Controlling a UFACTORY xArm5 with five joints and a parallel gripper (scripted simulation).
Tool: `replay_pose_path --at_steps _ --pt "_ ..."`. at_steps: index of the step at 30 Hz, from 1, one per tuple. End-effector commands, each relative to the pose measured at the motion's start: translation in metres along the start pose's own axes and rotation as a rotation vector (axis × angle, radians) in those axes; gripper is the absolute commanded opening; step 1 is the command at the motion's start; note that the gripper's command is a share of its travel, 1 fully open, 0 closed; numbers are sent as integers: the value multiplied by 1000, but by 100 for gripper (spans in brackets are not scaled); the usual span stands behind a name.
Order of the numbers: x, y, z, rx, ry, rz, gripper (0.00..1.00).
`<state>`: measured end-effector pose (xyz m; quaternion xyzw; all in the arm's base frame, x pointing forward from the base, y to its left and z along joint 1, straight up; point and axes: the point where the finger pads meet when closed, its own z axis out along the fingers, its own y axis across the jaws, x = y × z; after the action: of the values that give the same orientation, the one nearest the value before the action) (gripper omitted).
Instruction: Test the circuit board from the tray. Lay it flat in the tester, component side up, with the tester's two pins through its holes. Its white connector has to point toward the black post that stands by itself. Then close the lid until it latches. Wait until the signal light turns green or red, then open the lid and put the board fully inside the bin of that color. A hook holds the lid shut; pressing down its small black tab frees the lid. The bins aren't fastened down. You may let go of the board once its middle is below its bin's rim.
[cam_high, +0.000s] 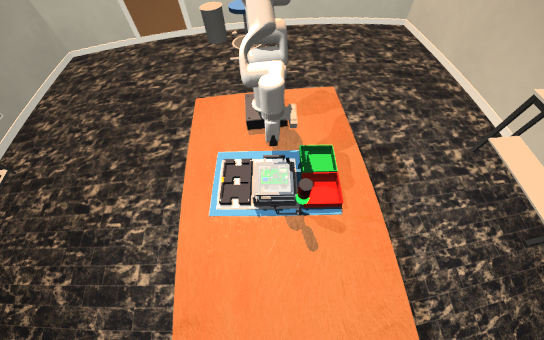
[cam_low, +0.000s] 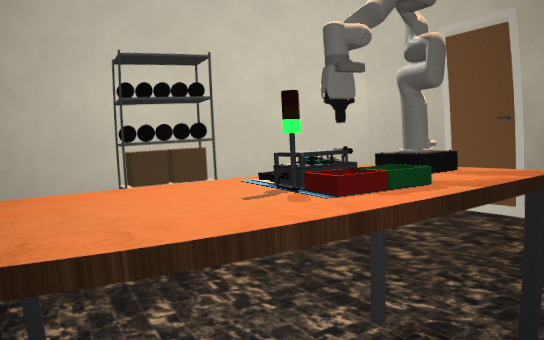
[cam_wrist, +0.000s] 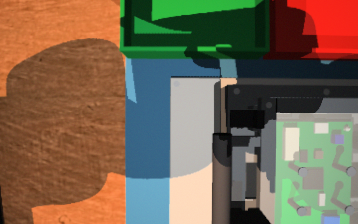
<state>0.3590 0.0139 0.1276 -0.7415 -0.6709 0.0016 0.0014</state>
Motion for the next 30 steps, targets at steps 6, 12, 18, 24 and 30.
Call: replay_pose_path --at_steps 6,12,18,24,30 --pt "0 1 -1 -4 1 0 0" --pt "0 1 -3 -4 1 0 0" --pt "0 1 -5 -4 1 0 0" --pt "0 1 -10 -4 1 0 0" --pt "0 1 -13 -4 1 0 0"
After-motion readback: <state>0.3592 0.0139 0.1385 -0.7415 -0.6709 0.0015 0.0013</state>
